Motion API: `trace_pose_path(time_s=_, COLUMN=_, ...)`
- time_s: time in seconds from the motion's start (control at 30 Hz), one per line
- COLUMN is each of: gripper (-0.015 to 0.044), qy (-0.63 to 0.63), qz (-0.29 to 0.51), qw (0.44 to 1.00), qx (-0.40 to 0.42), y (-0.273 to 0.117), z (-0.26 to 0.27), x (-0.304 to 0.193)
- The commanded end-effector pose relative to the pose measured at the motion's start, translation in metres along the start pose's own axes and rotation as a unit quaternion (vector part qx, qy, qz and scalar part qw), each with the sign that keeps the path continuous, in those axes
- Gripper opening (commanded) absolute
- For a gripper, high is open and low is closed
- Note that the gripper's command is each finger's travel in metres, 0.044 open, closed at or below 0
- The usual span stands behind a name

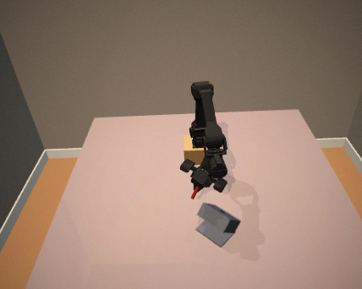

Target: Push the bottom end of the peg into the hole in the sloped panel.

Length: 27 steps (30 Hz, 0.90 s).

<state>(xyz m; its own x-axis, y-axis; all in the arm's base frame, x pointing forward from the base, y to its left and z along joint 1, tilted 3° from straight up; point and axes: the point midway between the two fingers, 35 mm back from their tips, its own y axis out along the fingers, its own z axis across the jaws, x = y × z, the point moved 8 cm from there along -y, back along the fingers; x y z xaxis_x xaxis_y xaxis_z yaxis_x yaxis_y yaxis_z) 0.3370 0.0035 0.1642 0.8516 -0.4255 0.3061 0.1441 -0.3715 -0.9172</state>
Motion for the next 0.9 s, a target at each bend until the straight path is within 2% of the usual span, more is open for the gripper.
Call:
trace_pose_path(time_s=0.0, gripper=0.0, qy=0.001, qz=-0.01, qw=1.0, qx=-0.005, y=-0.002, z=0.005, x=-0.002)
trace_pose_path(time_s=0.87, gripper=0.0, qy=-0.017, qz=-0.06, qw=0.998, qx=-0.017, y=-0.019, z=0.036, x=-0.018)
